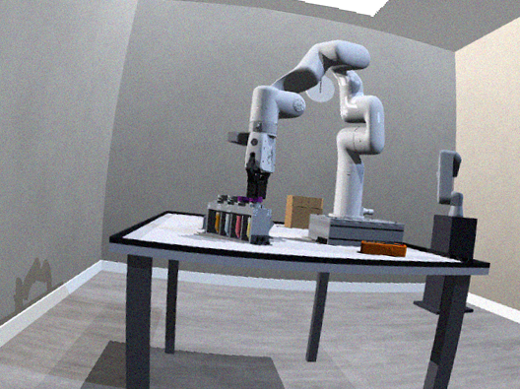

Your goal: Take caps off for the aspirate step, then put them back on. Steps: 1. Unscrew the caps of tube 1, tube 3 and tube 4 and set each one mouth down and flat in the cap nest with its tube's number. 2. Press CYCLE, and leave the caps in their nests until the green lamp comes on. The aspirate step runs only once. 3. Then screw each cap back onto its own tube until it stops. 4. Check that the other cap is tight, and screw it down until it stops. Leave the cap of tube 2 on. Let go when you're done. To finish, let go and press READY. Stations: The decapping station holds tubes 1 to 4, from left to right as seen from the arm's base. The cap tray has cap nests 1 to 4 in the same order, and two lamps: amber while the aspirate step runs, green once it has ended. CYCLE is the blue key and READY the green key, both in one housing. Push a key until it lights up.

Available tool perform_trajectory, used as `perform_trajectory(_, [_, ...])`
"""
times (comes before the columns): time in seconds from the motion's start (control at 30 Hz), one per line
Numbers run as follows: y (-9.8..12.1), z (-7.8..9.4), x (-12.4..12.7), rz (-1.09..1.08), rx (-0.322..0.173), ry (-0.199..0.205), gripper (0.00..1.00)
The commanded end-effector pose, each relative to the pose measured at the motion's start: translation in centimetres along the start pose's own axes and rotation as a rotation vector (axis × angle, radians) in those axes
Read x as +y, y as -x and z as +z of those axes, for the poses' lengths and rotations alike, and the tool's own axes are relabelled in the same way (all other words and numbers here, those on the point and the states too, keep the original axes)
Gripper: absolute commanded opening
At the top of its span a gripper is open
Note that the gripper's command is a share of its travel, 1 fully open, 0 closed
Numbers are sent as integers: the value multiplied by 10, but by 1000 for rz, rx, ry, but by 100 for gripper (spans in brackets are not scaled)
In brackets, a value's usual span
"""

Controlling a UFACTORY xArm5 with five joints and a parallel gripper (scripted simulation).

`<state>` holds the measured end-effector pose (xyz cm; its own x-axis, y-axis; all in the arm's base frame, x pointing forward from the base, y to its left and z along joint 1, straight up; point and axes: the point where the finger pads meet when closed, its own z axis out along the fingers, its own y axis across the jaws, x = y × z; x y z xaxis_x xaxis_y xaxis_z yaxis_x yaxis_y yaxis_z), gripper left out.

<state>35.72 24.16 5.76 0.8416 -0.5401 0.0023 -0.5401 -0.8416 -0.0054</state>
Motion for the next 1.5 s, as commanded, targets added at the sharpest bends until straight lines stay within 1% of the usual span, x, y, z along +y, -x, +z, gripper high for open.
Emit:
perform_trajectory(0.0, [0, -1, -1, 0, -1, -4, 46])
perform_trajectory(0.03, [0, -1, -1, 0, -1, -4, 46])
perform_trajectory(0.13, [0, 0, -1, 98, -1, -4, 46])
perform_trajectory(0.7, [0, 6, -1, 98, -1, -4, 46])
perform_trajectory(0.73, [0, 6, -1, 98, -1, -4, 0])
perform_trajectory(1.2, [0, 6, -1, 98, -1, -4, 0])
perform_trajectory(1.47, [0, 7, -1, 365, -2, -4, 0])
